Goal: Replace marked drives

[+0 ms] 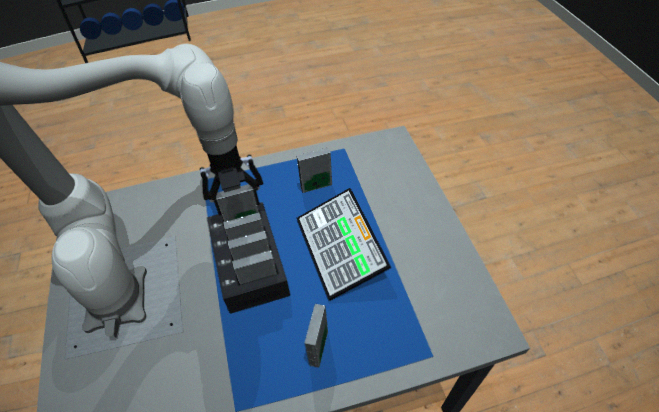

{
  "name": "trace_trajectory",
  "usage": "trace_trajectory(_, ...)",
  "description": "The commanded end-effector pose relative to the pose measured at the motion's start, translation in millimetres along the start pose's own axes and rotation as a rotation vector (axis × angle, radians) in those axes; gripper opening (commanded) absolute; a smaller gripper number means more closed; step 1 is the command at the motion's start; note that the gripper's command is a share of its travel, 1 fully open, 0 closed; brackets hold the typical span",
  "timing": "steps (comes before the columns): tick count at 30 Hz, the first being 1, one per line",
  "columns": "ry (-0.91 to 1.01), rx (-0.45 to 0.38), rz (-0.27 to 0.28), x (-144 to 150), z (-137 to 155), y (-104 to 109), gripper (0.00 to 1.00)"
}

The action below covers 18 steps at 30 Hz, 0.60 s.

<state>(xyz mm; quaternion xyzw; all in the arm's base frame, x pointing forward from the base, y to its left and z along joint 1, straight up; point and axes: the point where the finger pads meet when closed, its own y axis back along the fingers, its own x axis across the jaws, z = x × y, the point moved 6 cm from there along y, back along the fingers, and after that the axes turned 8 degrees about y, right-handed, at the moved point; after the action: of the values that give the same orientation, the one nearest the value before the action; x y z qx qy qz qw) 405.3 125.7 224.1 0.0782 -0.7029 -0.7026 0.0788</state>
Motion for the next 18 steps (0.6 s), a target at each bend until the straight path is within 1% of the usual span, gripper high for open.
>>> trace_trajectory(1,0.000,0.000,-0.001,0,0,8,0.10)
trace_trajectory(5,0.000,0.000,-0.001,0,0,20,0.10)
trace_trajectory(7,0.000,0.000,-0.001,0,0,20,0.10)
trace_trajectory(18,0.000,0.000,-0.001,0,0,55,0.10)
